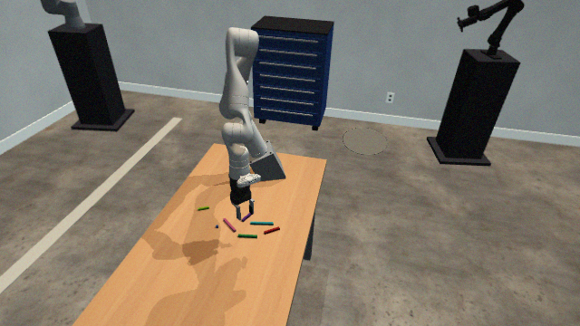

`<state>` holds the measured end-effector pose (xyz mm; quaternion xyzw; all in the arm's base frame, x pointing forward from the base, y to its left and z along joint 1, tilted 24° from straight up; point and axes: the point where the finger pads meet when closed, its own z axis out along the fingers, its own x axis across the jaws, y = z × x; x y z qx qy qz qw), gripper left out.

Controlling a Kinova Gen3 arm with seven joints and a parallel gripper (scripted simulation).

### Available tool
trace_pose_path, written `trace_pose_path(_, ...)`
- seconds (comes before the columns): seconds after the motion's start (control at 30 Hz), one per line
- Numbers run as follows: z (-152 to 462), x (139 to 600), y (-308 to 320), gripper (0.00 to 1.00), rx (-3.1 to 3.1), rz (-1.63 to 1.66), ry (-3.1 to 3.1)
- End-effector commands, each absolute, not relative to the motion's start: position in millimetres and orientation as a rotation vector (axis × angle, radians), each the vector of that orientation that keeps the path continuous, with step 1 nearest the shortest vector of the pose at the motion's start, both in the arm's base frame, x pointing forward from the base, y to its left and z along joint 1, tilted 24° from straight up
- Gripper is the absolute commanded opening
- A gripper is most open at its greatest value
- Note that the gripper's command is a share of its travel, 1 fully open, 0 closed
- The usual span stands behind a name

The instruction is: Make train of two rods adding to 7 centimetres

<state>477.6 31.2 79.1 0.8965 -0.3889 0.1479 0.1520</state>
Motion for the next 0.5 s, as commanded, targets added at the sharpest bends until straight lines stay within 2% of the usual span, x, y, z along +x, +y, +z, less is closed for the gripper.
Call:
trace_pose_path(0.0,68,461,-5,1.00,2.544,0.398,-1.173)
trace_pose_path(0.47,57,444,-30,1.00,2.536,0.396,-1.195)
